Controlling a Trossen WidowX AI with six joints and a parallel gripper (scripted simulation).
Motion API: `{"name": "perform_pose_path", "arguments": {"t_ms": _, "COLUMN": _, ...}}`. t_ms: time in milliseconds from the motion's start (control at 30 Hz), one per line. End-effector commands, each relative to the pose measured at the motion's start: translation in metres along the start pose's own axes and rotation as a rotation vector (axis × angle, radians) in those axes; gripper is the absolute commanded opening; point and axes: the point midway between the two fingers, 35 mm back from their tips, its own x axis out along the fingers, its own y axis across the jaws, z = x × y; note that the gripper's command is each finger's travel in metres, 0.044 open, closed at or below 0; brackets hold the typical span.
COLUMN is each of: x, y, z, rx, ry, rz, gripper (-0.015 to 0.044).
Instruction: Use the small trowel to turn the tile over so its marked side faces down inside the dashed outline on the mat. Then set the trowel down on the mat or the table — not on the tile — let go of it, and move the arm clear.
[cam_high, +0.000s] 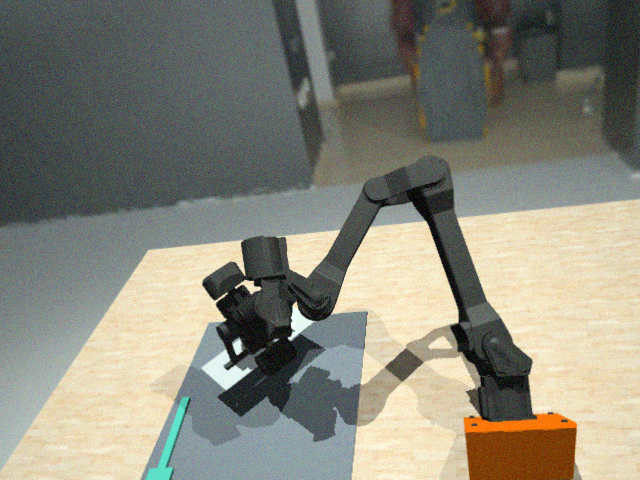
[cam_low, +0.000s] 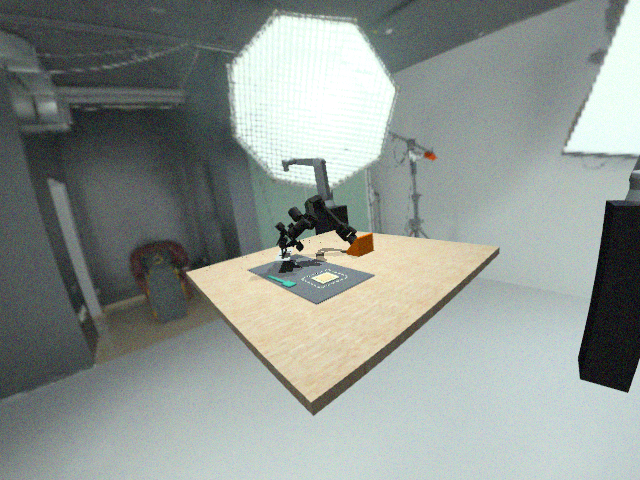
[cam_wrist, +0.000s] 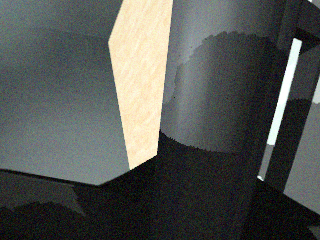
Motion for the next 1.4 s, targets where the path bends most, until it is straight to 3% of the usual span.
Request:
{"name": "perform_pose_path", "arguments": {"t_ms": 0, "x": 0.008, "y": 0.006, "z": 0.012, "rx": 0.074, "ry": -0.082, "rz": 0.002, "gripper": 0.0}}
{"name": "perform_pose_path", "arguments": {"t_ms": 567, "x": 0.035, "y": -0.015, "z": 0.071, "rx": 0.375, "ry": -0.428, "rz": -0.073, "gripper": 0.0}}
{"name": "perform_pose_path", "arguments": {"t_ms": 1367, "x": 0.055, "y": -0.036, "z": 0.071, "rx": 0.382, "ry": -0.439, "rz": -0.068, "gripper": 0.0}}
